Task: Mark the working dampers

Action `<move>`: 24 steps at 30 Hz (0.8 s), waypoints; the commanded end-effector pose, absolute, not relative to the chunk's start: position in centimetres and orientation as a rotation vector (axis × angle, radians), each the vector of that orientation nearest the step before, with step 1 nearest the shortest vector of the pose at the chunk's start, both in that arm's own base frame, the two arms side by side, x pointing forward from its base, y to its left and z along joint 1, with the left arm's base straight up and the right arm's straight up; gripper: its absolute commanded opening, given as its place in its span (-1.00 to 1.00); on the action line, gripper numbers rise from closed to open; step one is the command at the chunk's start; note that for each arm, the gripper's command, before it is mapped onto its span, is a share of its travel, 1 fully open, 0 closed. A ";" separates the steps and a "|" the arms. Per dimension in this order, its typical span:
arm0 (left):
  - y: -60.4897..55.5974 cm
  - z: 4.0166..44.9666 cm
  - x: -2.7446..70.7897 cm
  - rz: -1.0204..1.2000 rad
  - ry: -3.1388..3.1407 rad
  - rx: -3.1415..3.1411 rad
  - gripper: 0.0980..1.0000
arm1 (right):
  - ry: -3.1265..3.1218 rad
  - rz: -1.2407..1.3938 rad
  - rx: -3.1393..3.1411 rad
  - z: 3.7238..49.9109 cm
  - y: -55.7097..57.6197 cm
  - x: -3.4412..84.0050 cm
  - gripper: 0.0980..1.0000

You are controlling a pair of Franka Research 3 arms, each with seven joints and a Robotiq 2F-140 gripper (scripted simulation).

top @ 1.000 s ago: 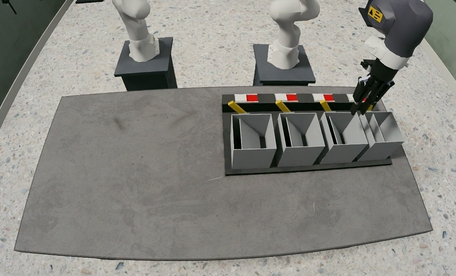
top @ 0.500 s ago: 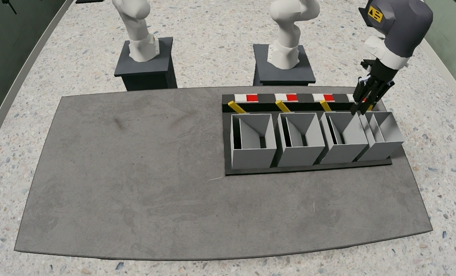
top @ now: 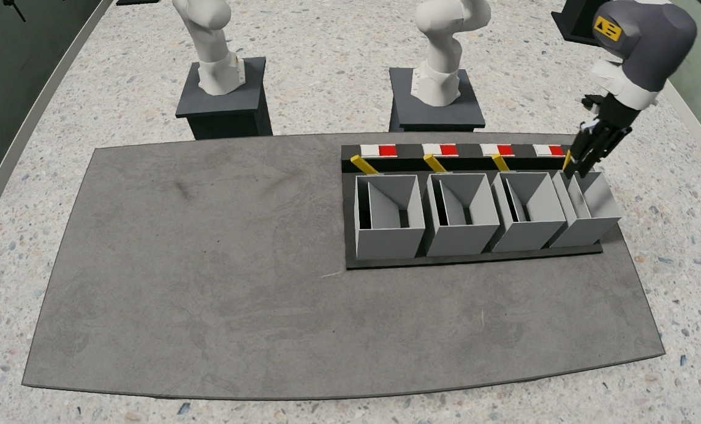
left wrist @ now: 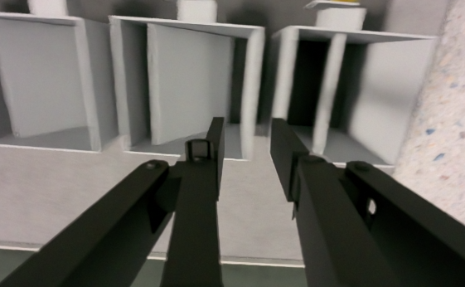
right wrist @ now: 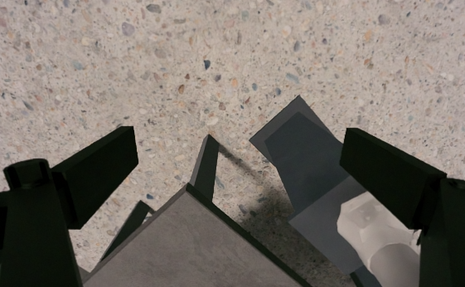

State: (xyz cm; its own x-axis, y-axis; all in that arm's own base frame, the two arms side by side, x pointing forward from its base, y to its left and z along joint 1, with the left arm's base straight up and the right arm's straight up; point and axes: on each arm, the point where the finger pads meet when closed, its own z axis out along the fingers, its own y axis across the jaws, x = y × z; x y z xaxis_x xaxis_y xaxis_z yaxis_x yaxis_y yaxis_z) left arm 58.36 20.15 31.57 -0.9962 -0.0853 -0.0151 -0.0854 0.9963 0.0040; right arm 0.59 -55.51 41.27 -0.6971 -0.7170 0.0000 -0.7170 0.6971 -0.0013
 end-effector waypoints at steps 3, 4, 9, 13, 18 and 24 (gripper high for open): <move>26.9 31.3 57.7 -0.008 3.141 -0.044 -0.55 | 2.896 0.000 -1.217 41.3 -55.4 0.6 1.00; 28.2 31.3 57.6 -0.006 3.141 -0.043 -0.55 | 2.896 0.000 -1.217 41.3 -55.4 0.6 1.00; 31.5 31.2 57.0 0.000 3.141 -0.039 -0.55 | 2.896 0.000 -1.217 41.3 -55.4 0.6 1.00; 31.6 31.2 57.0 0.000 3.141 -0.038 -0.55 | 2.896 0.000 -1.217 41.3 -55.4 0.6 1.00; 31.6 31.2 57.0 0.000 3.141 -0.038 -0.55 | 2.896 0.000 -1.217 41.3 -55.4 0.6 1.00; 31.6 31.2 57.0 0.000 3.141 -0.038 -0.55 | 2.896 0.000 -1.217 41.3 -55.4 0.6 1.00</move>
